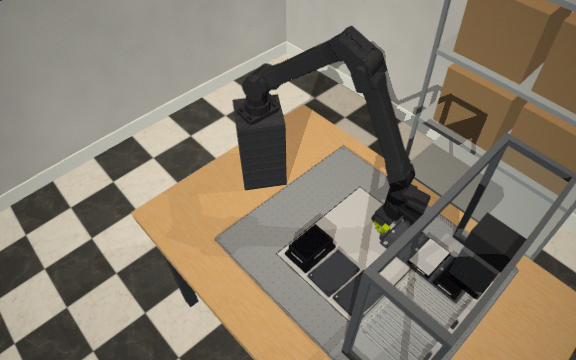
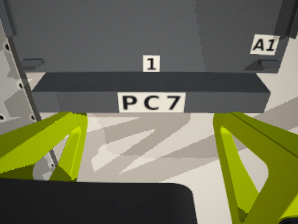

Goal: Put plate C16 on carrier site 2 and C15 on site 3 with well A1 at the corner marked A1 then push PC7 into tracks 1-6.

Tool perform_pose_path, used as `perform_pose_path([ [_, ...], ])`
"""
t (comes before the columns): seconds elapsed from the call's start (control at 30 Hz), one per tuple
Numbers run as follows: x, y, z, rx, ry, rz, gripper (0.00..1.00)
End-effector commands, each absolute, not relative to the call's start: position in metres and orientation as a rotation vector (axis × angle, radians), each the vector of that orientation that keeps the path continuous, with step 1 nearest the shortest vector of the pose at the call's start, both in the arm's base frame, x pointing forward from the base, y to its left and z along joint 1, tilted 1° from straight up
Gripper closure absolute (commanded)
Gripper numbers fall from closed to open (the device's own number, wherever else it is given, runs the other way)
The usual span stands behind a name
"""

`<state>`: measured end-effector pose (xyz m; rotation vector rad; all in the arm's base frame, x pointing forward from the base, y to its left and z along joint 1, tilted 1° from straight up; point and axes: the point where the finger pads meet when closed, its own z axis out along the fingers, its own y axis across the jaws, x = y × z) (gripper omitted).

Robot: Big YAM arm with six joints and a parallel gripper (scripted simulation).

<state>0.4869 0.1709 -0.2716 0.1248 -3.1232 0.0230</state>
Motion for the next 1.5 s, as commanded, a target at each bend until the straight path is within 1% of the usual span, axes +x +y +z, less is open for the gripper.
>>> perform_pose_path([
  [0.0,0.526,0.173,-0.266,0.116,-3.187,0.002,0.2],
  [1.47,0.568,0.176,-0.262,0.12,-3.2,-0.001,0.2],
])
